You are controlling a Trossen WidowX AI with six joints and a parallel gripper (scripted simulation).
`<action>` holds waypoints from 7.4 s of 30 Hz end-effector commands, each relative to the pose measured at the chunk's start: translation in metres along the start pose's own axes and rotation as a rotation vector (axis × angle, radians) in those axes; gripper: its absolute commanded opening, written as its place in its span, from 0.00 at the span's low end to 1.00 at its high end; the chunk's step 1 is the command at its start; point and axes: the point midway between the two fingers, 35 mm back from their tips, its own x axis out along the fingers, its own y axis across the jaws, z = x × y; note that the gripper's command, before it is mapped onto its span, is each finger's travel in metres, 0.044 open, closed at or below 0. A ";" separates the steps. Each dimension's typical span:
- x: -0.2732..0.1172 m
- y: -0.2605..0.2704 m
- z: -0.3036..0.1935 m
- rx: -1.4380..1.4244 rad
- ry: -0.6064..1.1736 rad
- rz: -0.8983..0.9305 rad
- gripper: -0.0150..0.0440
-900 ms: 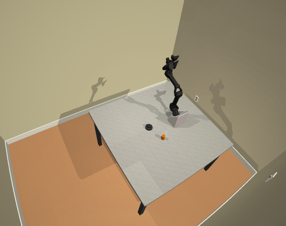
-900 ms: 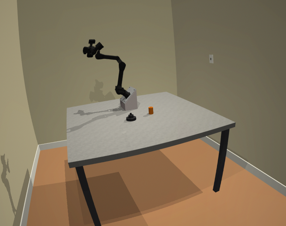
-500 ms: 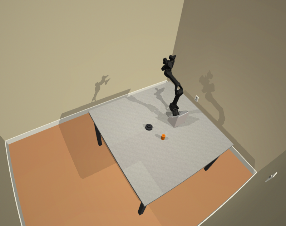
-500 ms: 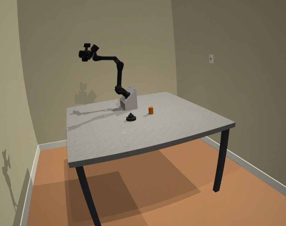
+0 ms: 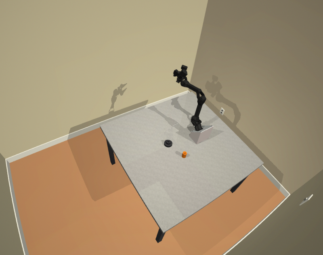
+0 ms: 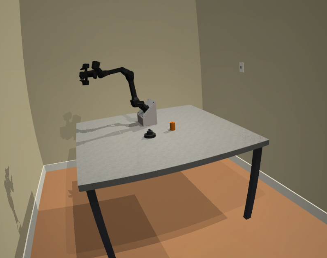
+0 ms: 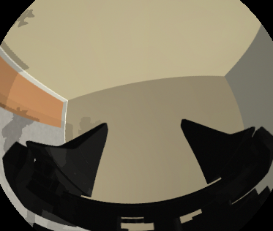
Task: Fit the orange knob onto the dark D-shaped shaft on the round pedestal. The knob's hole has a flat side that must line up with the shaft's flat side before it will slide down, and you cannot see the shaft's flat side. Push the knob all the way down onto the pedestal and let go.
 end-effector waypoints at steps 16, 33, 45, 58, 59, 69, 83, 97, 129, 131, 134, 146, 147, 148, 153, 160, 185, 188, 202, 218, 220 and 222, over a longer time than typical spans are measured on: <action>-0.067 0.176 0.126 0.192 -0.390 0.523 1.00; -0.250 0.299 0.186 0.257 -0.549 1.054 1.00; -0.437 0.349 0.165 0.150 -0.592 1.476 1.00; -0.617 0.345 0.054 -0.139 -0.614 1.815 1.00; -0.628 0.343 0.043 -0.165 -0.613 1.834 1.00; -0.711 0.322 -0.088 -0.453 -0.551 1.917 1.00; -0.714 0.296 -0.299 -0.715 -0.460 1.616 1.00; -0.708 0.332 -0.307 -0.712 -0.463 1.587 1.00; -0.710 0.379 -0.316 -0.717 -0.466 1.584 1.00; -0.710 0.382 -0.317 -0.717 -0.466 1.584 1.00; -0.710 0.387 -0.318 -0.717 -0.466 1.584 1.00; -0.710 0.406 -0.321 -0.711 -0.465 1.584 1.00; -0.710 0.408 -0.322 -0.711 -0.465 1.584 1.00; -0.710 0.409 -0.322 -0.710 -0.465 1.584 1.00; -0.710 0.413 -0.323 -0.709 -0.465 1.583 0.96; -0.710 0.413 -0.323 -0.709 -0.465 1.583 0.64; -0.714 0.310 -0.304 -0.715 -0.462 1.593 0.25; -0.709 0.286 -0.300 -0.715 -0.462 1.591 0.25; -0.704 0.279 -0.288 -0.723 -0.470 1.587 0.25; -0.694 0.297 -0.244 -0.736 -0.472 1.601 0.25; -0.692 0.299 -0.238 -0.736 -0.472 1.603 0.25; -0.690 0.302 -0.233 -0.736 -0.471 1.605 0.25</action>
